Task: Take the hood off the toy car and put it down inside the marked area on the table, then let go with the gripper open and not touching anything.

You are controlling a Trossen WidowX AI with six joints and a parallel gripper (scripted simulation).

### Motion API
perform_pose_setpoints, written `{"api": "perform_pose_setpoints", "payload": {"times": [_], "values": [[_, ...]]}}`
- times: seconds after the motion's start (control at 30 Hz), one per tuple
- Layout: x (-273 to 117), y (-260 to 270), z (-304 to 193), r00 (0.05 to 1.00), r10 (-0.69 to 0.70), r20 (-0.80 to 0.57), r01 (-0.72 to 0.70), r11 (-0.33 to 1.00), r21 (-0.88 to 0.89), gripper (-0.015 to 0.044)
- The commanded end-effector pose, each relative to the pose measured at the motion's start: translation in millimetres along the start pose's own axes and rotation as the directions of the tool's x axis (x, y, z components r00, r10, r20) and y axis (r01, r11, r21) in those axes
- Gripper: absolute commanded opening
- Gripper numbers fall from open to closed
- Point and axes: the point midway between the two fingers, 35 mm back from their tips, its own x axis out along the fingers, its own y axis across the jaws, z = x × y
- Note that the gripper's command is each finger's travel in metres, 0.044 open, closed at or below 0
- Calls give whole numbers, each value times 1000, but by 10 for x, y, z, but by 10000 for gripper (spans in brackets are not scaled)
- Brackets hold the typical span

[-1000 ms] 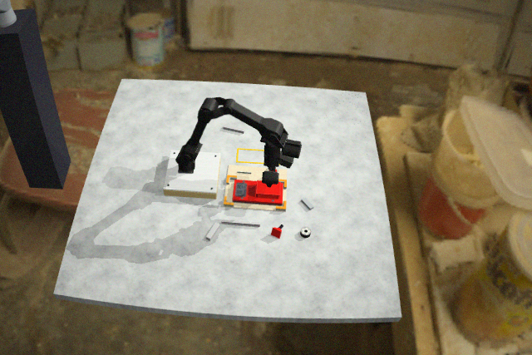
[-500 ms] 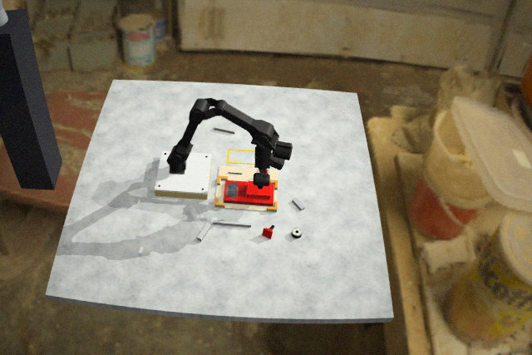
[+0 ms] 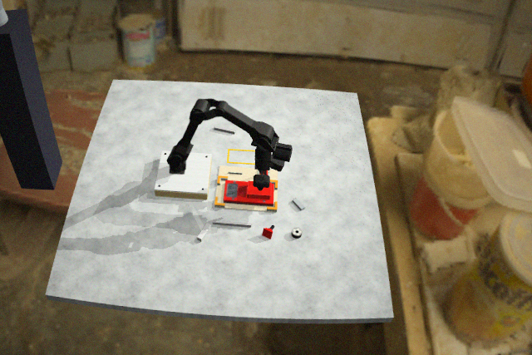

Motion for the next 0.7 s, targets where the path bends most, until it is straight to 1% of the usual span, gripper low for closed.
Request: {"api": "perform_pose_setpoints", "payload": {"times": [0.0, 0.67], "values": [[40, -3, -12, 1000, -2, -5, 2, 1000, -5, 440], [160, -7, -14, 1000, -2, -5, 2, 1000, -5, 440]]}}
